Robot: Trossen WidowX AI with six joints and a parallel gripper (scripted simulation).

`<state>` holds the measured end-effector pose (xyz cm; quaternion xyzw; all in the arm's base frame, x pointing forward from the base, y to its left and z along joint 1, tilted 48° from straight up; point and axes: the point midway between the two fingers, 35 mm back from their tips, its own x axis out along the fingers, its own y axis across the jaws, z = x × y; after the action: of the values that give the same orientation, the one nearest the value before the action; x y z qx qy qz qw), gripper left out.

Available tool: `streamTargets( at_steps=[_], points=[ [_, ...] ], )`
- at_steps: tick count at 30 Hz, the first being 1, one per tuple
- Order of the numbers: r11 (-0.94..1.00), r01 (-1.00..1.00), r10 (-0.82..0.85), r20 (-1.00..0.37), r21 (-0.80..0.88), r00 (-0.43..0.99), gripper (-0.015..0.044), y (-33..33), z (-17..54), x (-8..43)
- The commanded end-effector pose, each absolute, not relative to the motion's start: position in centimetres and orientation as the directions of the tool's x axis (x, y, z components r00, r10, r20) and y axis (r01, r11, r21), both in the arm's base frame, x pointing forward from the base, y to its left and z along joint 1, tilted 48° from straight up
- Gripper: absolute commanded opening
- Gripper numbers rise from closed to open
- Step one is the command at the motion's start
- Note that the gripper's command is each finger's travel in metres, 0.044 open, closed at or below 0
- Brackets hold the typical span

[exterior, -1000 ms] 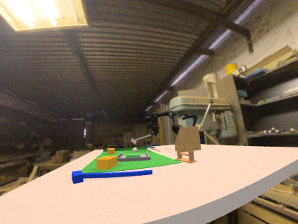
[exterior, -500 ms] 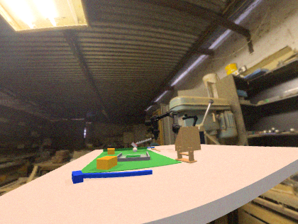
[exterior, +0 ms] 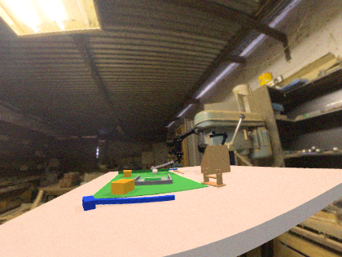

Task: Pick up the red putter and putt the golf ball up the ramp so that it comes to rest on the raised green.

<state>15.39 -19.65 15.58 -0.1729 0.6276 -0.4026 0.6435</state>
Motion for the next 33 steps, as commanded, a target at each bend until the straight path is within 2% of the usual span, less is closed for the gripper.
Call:
streamTargets(
  at_steps=[1, 26, 33],
  points=[
    [0.622, 0.297, -0.733, -0.672, -0.725, -0.105, 0.0, -19.9, 15.2, 15.4],
    [0.619, 0.297, -0.735, -0.67, -0.727, -0.105, 0.0, -21.9, 17.3, 14.5],
    [0.636, 0.301, -0.717, -0.689, -0.71, -0.11, 0.0, -19.9, 14.2, 16.2]
  ],
)
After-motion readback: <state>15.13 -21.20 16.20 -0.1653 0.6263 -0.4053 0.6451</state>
